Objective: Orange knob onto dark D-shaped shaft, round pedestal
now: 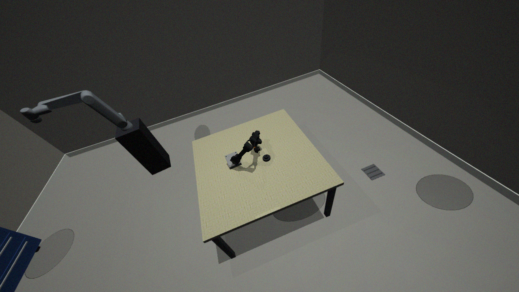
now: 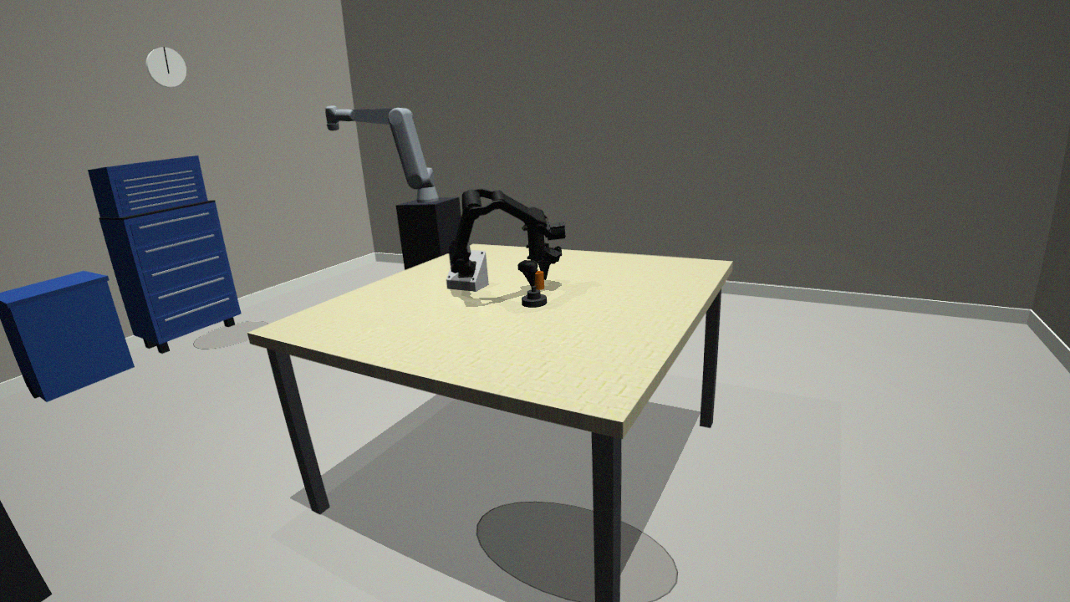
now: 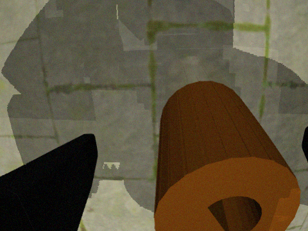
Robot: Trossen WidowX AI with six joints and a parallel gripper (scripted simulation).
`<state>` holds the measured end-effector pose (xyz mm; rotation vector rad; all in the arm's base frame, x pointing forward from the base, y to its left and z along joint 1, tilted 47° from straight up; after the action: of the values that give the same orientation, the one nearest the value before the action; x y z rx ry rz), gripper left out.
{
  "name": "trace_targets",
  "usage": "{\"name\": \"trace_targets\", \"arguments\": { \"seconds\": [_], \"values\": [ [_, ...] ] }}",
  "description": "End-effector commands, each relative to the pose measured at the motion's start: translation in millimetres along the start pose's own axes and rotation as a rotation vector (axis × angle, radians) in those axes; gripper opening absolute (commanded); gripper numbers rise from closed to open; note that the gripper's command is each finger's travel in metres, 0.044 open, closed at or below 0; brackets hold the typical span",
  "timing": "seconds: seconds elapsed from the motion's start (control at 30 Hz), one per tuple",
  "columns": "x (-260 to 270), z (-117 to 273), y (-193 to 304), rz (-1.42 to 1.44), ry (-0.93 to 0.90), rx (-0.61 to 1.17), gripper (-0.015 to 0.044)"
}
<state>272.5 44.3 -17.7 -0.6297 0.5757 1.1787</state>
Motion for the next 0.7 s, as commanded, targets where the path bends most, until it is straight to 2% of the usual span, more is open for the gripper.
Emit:
{"name": "trace_targets", "arguments": {
  "seconds": [0.0, 0.13, 0.47, 0.63, 0.67],
  "values": [
    [-0.7, -5.9, 0.4, 0.004, 0.005, -0.005, 0.044],
    [-1.0, -9.6, 0.7, 0.004, 0.005, -0.005, 0.044],
    [-1.0, -9.6, 0.7, 0.004, 0.005, -0.005, 0.0177],
    [-1.0, -9.6, 0.7, 0.004, 0.005, -0.005, 0.0144],
    [-1.0, -9.6, 0.7, 0.004, 0.005, -0.005, 0.0118]
  ]
}}
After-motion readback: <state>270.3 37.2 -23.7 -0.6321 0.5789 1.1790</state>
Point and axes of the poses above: the point midway between the two fingers, 35 mm back from their tips, its own z axis back along the fingers, its own x axis across the jaws, y = z × x, the point moved 6 cm from there along z, back along the fingers, and after that the axes turned 9 degrees about -z, right-handed, at the moved point
